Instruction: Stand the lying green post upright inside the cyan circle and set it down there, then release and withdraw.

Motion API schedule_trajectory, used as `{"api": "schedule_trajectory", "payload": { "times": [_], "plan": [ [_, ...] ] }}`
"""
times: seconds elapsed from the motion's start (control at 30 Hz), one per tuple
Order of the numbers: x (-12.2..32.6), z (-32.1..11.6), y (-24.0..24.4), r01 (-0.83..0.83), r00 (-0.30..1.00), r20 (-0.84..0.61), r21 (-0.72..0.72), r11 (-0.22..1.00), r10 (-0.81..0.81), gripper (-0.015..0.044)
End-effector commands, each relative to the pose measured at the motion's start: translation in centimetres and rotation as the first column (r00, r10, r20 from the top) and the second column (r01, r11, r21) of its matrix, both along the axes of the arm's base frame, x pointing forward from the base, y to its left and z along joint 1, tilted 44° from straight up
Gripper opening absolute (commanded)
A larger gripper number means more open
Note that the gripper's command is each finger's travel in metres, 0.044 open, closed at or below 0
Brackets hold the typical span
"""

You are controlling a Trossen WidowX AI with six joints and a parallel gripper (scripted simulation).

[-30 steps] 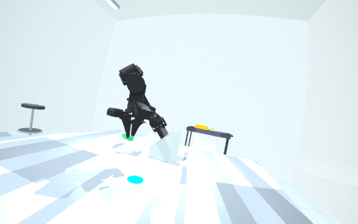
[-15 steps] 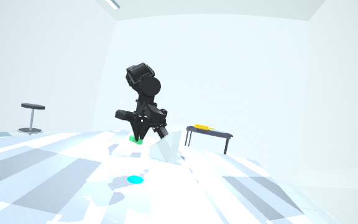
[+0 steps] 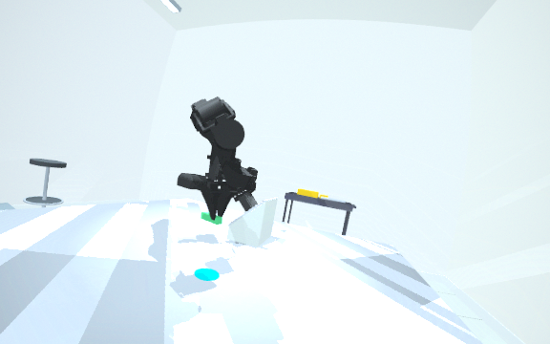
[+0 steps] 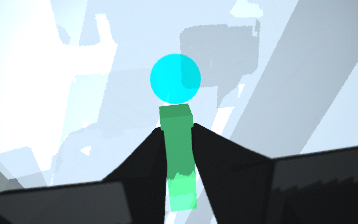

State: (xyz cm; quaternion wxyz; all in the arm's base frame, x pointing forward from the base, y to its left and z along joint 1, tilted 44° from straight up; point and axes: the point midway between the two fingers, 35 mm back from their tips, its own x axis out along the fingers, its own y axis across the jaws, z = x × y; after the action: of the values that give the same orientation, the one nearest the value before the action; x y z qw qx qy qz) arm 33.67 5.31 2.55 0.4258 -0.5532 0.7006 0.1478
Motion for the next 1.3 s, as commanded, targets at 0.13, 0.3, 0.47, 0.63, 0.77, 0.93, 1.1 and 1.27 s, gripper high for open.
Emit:
{"api": "schedule_trajectory", "payload": {
  "times": [0.13,0.3,0.47,0.63,0.77,0.93,1.1,1.27],
  "plan": [
    [-0.2,-0.3,-0.2,0.014,1.000,-0.012,0.058,0.998,-0.013,0.0023],
    [-0.4,-0.6,-0.4,0.023,1.000,-0.021,0.095,0.995,-0.021,0.0023],
    [-0.5,-0.9,-0.6,0.032,0.999,-0.028,0.131,0.991,-0.029,0.0023],
    [-0.7,-1.1,-0.7,0.040,0.999,-0.034,0.167,0.985,-0.035,0.0023],
    [-0.8,-1.3,-0.8,0.045,0.999,-0.039,0.196,0.979,-0.038,0.0023],
    [-0.9,-1.5,-0.9,0.051,0.998,-0.043,0.233,0.971,-0.042,0.0023],
    [-1.0,-1.7,-1.0,0.056,0.998,-0.047,0.269,0.962,-0.045,0.0023],
    [-1.0,-1.9,-1.1,0.060,0.998,-0.049,0.305,0.951,-0.047,0.0023]
  ]
}}
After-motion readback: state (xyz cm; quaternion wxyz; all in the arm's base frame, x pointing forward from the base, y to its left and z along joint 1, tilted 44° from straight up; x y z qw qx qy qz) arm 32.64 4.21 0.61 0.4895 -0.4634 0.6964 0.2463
